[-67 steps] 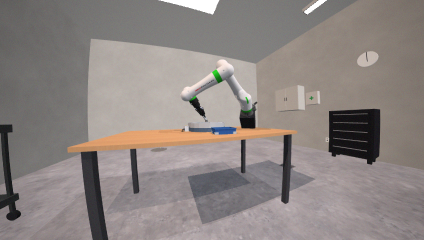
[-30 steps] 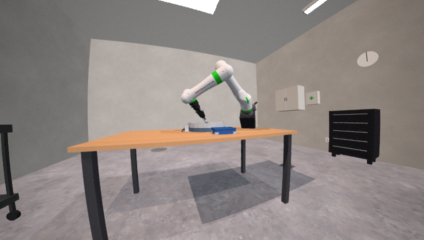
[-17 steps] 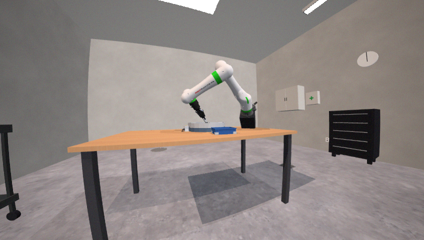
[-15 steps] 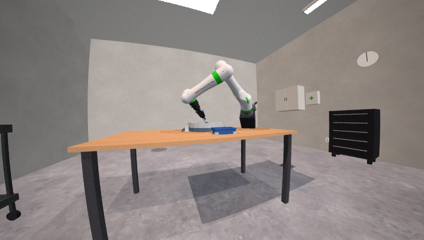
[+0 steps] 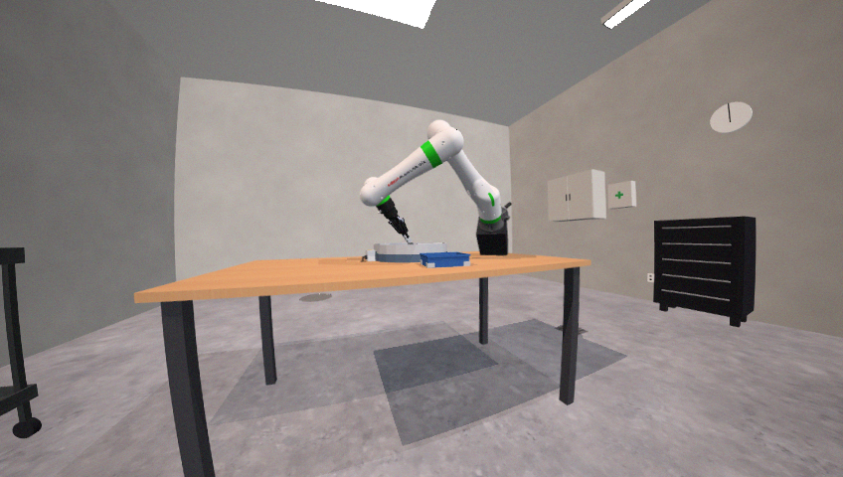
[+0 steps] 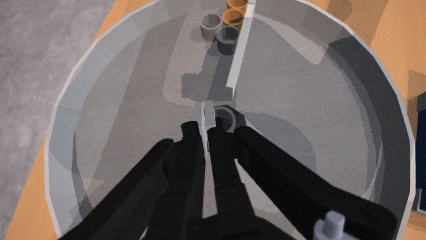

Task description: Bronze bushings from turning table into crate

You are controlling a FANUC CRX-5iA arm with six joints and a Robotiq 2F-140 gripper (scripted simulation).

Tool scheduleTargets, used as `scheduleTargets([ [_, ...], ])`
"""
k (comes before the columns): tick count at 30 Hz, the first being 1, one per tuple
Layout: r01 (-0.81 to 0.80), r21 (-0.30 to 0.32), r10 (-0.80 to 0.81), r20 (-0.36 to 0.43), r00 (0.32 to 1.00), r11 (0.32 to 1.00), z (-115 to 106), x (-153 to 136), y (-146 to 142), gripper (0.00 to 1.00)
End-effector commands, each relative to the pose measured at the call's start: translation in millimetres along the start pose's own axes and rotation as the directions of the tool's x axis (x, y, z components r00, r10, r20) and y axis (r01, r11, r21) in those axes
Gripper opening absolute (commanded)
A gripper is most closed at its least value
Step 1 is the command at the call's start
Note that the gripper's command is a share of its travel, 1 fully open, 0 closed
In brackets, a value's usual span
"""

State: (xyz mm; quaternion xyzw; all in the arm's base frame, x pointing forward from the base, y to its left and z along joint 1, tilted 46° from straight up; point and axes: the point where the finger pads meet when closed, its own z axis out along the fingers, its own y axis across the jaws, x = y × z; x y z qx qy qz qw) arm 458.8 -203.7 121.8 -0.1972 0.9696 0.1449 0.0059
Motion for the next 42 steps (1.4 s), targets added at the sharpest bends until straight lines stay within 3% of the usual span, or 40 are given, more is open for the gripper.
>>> scheduleTargets([
  [1,0.0,0.0,0.0,0.0,1.0,1.0,0.0,-0.1,-0.2,0.0],
  [42,0.0,0.0,0.0,0.0,1.0,1.0,4.0,-3.4,-0.1,0.0],
])
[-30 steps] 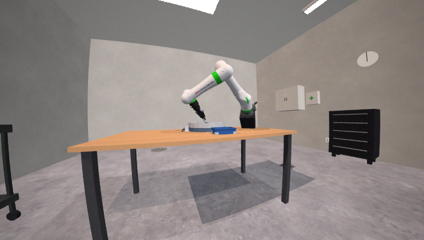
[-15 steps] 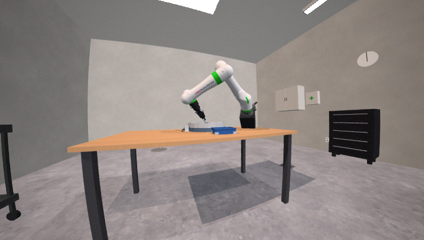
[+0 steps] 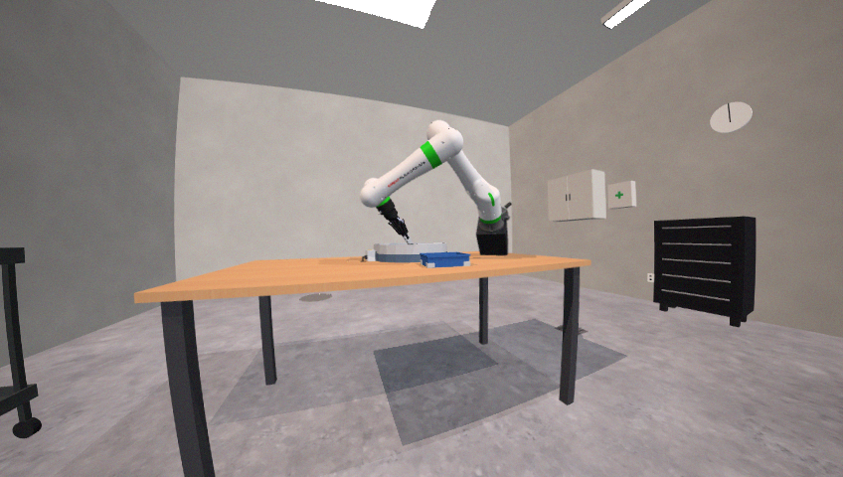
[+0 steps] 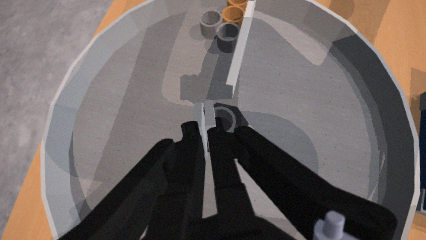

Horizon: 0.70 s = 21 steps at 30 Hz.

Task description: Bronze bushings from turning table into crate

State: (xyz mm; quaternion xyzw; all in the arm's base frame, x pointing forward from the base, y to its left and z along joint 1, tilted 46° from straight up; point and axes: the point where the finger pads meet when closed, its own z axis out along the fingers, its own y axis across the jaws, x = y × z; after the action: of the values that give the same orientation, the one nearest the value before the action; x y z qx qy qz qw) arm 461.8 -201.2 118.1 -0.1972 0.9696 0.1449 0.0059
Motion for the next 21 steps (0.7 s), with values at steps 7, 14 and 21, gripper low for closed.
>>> scheduleTargets([
  [7,0.0,0.0,0.0,0.0,1.0,1.0,-0.2,0.1,-0.2,0.0],
  [14,0.0,0.0,0.0,0.0,1.0,1.0,-0.2,0.1,-0.2,0.0],
  [21,0.0,0.0,0.0,0.0,1.0,1.0,-0.2,0.1,-0.2,0.07],
])
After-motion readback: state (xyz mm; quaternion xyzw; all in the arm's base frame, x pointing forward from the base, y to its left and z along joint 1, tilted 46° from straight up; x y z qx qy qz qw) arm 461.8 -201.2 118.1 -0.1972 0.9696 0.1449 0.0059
